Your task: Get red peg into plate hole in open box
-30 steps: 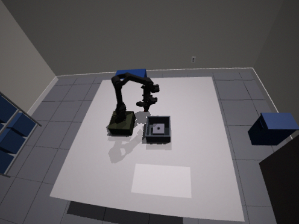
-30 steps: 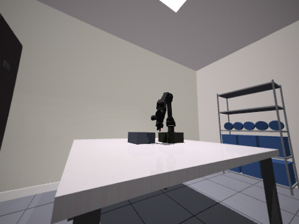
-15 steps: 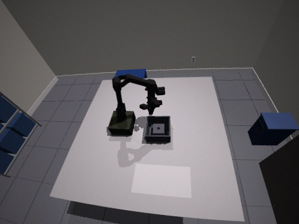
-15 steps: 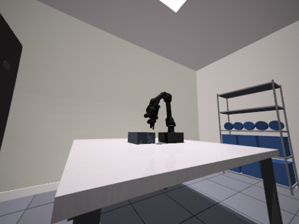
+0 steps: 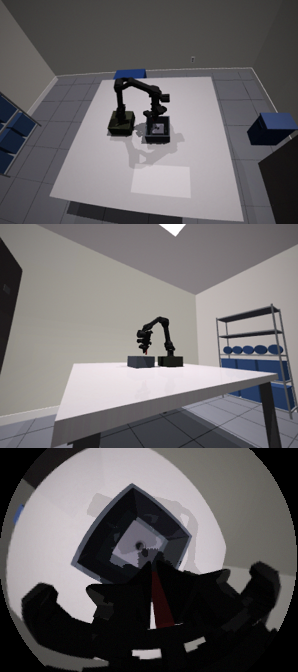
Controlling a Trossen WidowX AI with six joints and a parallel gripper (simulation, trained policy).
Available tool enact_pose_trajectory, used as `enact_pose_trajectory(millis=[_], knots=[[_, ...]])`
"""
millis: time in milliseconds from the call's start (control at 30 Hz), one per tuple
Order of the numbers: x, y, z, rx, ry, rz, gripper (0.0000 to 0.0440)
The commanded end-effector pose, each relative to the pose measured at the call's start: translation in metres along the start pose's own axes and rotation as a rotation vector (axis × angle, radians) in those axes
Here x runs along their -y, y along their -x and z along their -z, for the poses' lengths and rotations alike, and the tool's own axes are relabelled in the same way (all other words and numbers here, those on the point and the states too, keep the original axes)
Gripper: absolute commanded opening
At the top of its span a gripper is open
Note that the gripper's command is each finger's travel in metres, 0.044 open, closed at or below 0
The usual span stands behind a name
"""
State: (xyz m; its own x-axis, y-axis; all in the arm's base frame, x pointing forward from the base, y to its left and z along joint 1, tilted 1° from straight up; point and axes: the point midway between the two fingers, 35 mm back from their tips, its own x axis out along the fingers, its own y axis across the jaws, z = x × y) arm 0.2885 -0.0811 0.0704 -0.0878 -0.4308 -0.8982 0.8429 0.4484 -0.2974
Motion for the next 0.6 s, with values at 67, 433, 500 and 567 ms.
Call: enact_pose_trajectory(millis=[67, 433, 500, 567], knots=[[-0.003, -0.014, -0.020, -0.017, -0.001, -0.034, 0.0000], [-0.013, -0.050, -0.040, -0.049, 0.047, -0.102, 0.0004], [-0.015, -0.057, -0.039, -0.064, 0.063, -0.109, 0.0033], [-0.016, -0.064, -0.037, -0.081, 0.079, -0.114, 0.0083]])
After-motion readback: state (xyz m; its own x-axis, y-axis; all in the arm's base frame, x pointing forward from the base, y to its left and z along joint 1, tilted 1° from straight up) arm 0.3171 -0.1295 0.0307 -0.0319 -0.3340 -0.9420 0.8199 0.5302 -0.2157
